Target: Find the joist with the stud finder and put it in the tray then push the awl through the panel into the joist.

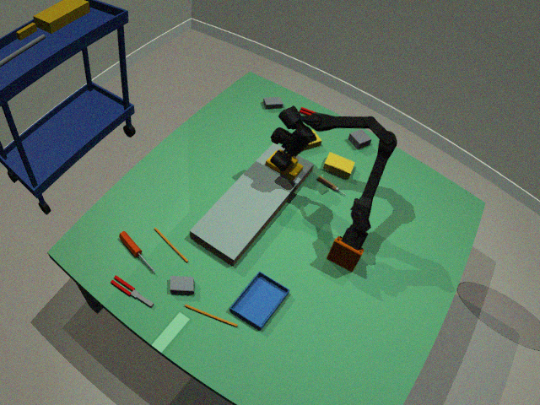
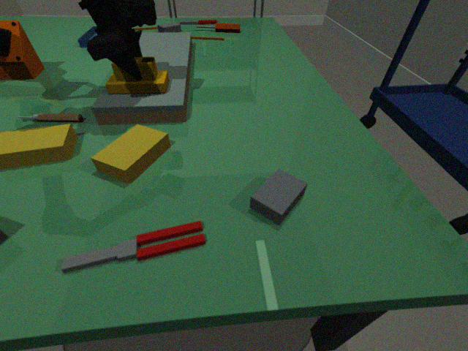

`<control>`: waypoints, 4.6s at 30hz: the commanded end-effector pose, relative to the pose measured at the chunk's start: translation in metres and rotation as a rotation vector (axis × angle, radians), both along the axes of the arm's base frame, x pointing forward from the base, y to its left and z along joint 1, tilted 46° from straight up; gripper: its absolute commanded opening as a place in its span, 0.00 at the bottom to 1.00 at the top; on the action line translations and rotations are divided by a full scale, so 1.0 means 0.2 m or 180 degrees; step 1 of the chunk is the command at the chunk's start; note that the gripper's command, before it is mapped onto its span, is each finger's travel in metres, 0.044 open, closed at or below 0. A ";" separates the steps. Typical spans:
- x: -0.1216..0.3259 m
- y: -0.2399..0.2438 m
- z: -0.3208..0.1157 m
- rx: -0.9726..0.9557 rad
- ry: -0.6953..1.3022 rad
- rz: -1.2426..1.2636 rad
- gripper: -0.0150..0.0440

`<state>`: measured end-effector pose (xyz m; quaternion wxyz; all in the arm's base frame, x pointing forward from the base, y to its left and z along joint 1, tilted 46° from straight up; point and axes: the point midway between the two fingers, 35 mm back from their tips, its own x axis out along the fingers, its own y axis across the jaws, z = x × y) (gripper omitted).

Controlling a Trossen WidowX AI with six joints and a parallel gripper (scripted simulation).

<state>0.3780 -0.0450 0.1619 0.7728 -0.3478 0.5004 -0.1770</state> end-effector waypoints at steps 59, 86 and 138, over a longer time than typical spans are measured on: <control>-0.08 0.66 -0.69 0.0025 0.0025 0.0009 0.25; -0.12 0.95 -0.97 0.0041 0.0023 0.0009 0.25; -0.15 1.27 -1.28 0.0061 0.0020 0.0010 0.25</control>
